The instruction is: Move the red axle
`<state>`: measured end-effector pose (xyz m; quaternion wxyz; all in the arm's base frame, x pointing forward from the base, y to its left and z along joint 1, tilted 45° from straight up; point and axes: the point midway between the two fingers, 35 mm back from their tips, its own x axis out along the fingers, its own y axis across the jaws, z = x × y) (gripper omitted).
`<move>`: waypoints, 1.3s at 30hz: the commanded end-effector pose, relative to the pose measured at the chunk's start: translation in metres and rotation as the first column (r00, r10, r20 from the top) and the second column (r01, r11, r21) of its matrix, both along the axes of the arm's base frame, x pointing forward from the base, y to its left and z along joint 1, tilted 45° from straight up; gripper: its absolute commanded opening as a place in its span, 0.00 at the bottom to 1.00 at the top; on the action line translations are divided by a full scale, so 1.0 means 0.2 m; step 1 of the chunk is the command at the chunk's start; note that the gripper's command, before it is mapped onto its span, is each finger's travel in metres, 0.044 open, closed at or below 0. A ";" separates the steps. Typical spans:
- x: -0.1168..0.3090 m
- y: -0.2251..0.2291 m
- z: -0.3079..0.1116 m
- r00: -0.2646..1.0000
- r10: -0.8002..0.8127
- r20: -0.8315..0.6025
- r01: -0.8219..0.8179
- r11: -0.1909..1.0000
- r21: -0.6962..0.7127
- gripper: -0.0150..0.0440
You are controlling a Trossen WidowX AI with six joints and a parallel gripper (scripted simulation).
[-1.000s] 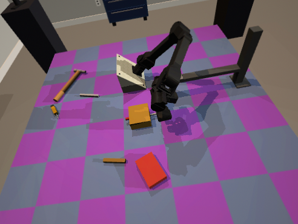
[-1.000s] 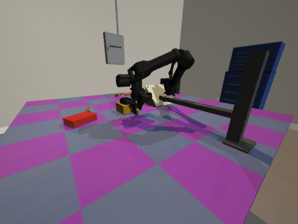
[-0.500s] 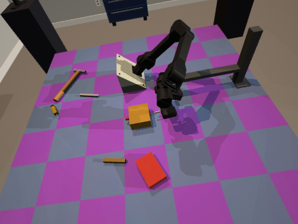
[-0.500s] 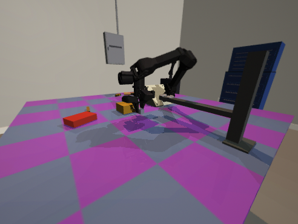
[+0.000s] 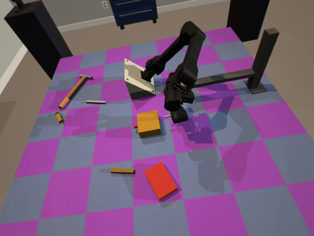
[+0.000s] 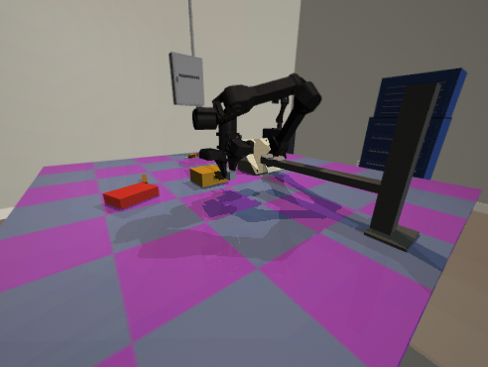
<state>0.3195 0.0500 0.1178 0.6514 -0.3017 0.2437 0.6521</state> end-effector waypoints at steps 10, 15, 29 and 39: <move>0.00 -0.08 0.07 1.000 0.003 0.008 -0.003 1.000 -0.006 0.25; 0.00 -0.10 0.10 1.000 0.003 0.008 -0.003 1.000 -0.005 0.25; 0.10 -0.16 0.11 1.000 0.003 0.009 -0.003 1.000 -0.005 0.25; 0.17 -0.16 0.08 1.000 0.003 0.010 -0.003 1.000 -0.005 0.25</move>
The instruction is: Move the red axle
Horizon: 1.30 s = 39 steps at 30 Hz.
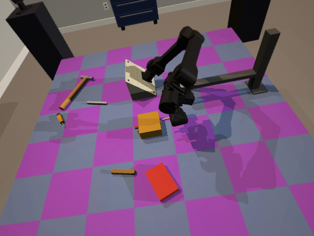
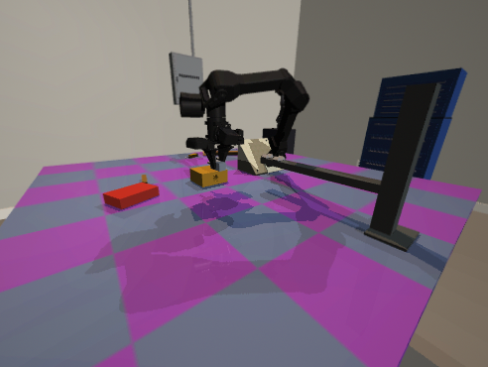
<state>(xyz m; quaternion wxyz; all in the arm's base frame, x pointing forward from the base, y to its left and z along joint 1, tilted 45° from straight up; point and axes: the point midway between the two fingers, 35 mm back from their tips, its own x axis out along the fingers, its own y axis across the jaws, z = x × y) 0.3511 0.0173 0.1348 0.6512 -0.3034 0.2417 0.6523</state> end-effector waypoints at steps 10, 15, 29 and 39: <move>0.03 0.06 -0.07 1.000 0.000 0.005 0.000 1.000 -0.007 0.25; 0.03 0.08 -0.10 1.000 0.000 0.006 0.000 1.000 -0.007 0.25; 0.03 0.16 -0.18 1.000 0.000 0.006 0.000 1.000 -0.006 0.25; 0.03 0.22 -0.23 1.000 0.000 0.006 0.000 1.000 -0.004 0.25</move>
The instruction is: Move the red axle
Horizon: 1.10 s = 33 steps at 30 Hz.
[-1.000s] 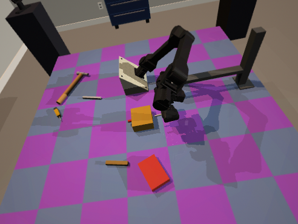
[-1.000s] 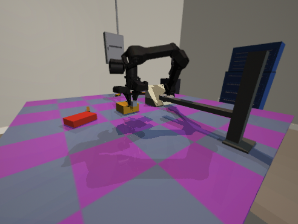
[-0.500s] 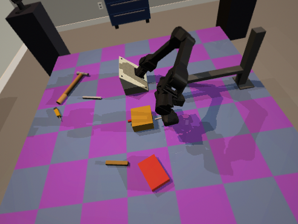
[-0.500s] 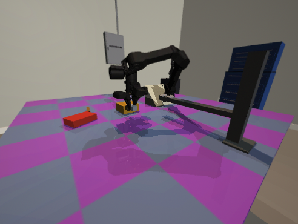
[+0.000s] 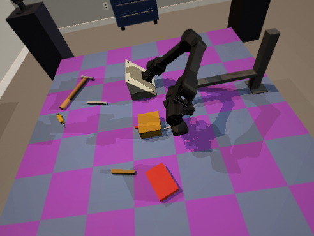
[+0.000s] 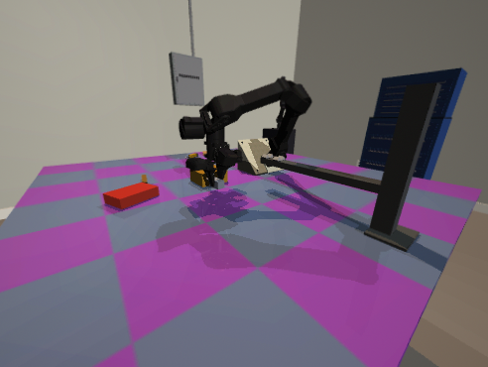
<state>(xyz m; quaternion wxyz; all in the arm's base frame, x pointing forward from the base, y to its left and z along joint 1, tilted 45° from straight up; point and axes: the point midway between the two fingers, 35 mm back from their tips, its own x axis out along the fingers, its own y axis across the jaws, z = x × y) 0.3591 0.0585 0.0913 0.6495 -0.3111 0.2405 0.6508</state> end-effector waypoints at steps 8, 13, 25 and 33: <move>-0.01 0.06 -0.05 1.000 -0.004 -0.005 0.004 1.000 0.008 0.25; -0.01 0.05 -0.05 1.000 0.001 -0.001 -0.001 1.000 0.002 0.43; -0.01 0.01 -0.01 1.000 -0.004 -0.005 0.004 1.000 0.007 0.97; -0.01 -0.05 0.05 1.000 -0.004 -0.006 0.004 1.000 0.007 1.00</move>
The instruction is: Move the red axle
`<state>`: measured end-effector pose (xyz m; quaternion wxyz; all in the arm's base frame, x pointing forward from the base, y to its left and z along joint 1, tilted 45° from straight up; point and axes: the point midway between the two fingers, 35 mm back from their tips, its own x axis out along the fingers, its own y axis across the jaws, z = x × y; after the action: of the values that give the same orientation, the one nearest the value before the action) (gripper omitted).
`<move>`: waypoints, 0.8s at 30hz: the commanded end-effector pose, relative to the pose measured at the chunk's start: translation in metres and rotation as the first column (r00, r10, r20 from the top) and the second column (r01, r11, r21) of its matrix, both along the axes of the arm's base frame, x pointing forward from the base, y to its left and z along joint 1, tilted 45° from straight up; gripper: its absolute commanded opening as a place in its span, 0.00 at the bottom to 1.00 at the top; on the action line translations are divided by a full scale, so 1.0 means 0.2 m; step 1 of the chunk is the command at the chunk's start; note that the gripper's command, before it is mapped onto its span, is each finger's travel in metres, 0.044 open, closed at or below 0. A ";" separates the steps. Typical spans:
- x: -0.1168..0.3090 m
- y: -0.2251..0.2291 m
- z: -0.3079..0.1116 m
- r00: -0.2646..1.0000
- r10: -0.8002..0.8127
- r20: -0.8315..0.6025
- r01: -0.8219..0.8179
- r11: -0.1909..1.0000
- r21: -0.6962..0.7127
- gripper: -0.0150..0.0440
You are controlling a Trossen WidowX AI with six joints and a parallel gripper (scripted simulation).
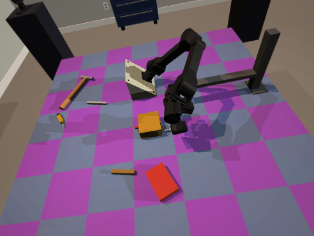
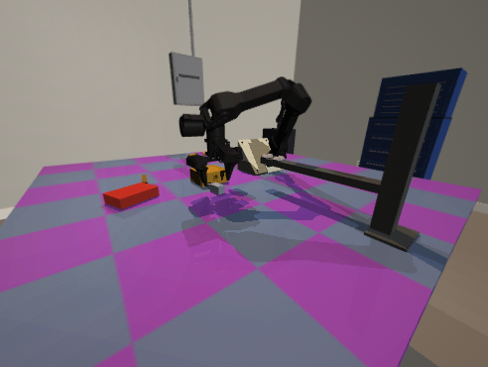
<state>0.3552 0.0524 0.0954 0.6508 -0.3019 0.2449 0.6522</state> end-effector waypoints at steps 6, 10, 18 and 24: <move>0.01 -0.06 0.08 1.000 0.003 0.012 -0.003 1.000 -0.001 1.00; 0.00 -0.09 0.11 1.000 0.003 0.012 -0.003 1.000 -0.002 1.00; 0.00 -0.16 0.08 1.000 -0.008 0.000 0.008 1.000 -0.004 1.00; -0.04 -0.56 -0.27 0.999 -0.040 -0.025 0.039 0.999 -0.024 1.00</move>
<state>0.3577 -0.0244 0.0772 0.6542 -0.3124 0.2490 0.6422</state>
